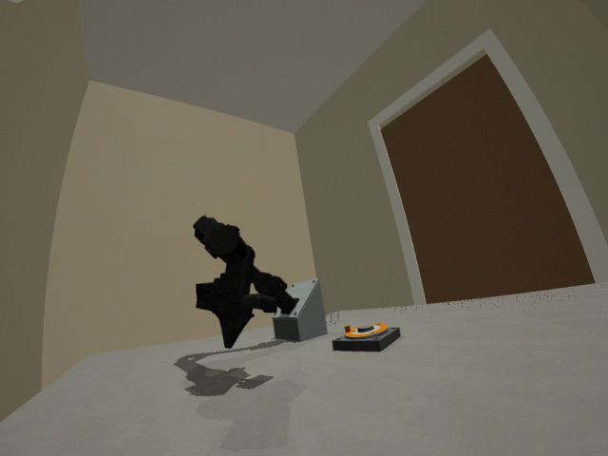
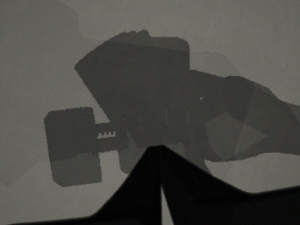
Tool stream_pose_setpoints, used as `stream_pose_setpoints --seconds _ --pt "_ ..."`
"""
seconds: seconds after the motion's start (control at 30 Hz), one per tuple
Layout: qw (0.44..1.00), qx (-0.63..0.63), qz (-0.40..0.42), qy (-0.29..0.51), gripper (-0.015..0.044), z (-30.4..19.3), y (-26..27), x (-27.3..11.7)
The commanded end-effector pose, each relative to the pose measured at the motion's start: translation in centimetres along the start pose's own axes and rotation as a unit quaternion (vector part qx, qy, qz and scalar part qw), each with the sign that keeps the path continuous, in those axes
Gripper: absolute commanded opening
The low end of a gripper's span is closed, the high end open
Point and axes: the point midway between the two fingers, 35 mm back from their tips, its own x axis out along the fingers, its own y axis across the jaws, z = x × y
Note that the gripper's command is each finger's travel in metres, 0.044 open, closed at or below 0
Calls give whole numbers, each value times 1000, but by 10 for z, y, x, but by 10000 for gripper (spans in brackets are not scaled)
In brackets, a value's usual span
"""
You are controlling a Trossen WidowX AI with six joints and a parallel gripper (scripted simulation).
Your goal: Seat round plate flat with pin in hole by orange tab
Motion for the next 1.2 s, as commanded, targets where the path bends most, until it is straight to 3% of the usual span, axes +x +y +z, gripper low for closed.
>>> stream_pose_setpoints --seconds 0.0,0.3,0.53,1.17 --pt "993 -108 44 31 0 -32 47 -12" --pt "911 -389 108 85 0 -146 126 -66" --pt "831 -539 103 94 0 -213 137 -98" --pt "828 -543 102 93 0 -232 138 -54"
